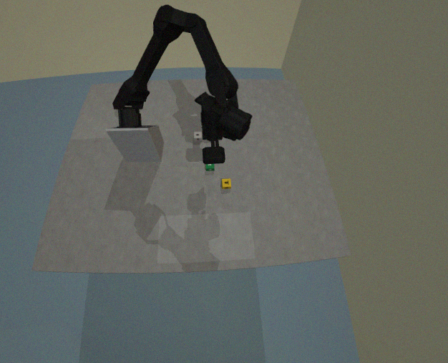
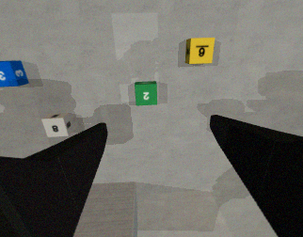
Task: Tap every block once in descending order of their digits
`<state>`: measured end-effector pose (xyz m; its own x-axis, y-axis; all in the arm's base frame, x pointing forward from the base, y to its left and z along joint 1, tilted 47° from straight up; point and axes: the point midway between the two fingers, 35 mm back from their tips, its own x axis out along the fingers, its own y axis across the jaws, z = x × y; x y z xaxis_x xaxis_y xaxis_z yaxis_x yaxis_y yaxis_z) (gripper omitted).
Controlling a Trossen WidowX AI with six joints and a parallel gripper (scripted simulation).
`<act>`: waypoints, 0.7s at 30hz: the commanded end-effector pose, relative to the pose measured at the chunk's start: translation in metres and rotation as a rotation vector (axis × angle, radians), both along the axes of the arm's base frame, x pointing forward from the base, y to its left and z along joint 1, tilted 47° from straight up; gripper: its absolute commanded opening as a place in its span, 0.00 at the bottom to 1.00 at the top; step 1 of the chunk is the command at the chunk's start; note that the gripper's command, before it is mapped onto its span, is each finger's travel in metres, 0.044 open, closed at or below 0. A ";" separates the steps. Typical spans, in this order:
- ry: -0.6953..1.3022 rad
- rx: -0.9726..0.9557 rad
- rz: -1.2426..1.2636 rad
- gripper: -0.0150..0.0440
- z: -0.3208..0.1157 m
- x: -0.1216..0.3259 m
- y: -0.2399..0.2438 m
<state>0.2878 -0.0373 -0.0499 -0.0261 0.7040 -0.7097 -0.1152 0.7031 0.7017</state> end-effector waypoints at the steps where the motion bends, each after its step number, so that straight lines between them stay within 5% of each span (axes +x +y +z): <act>1: 0.018 0.023 -0.025 0.93 0.002 0.002 0.001; 21: 0.018 0.022 -0.025 0.93 0.008 0.001 0.006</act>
